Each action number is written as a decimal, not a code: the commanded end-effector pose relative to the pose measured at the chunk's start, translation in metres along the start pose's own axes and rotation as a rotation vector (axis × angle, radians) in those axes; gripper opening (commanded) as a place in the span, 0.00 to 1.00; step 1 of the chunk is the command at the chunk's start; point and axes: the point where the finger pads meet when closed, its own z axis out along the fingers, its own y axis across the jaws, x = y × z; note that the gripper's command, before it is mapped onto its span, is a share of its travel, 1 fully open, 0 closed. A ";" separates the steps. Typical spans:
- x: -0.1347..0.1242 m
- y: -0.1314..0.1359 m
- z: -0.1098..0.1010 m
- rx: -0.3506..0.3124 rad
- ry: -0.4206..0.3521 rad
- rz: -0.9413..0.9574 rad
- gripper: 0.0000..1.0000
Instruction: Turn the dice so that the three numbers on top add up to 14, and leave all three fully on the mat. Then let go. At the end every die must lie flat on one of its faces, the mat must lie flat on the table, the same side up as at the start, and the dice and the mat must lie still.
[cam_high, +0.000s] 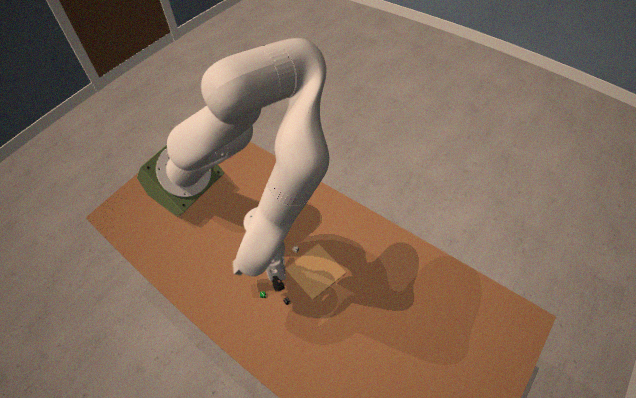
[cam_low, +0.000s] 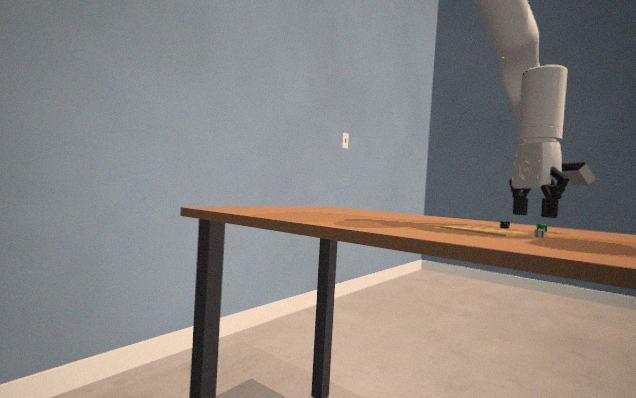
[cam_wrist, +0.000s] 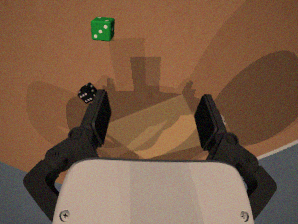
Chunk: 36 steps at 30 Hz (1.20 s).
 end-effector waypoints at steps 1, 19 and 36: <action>-0.009 0.028 0.000 0.015 0.004 -0.001 1.00; -0.028 0.102 0.001 0.015 0.004 -0.001 1.00; -0.028 0.103 0.001 0.015 0.004 -0.001 1.00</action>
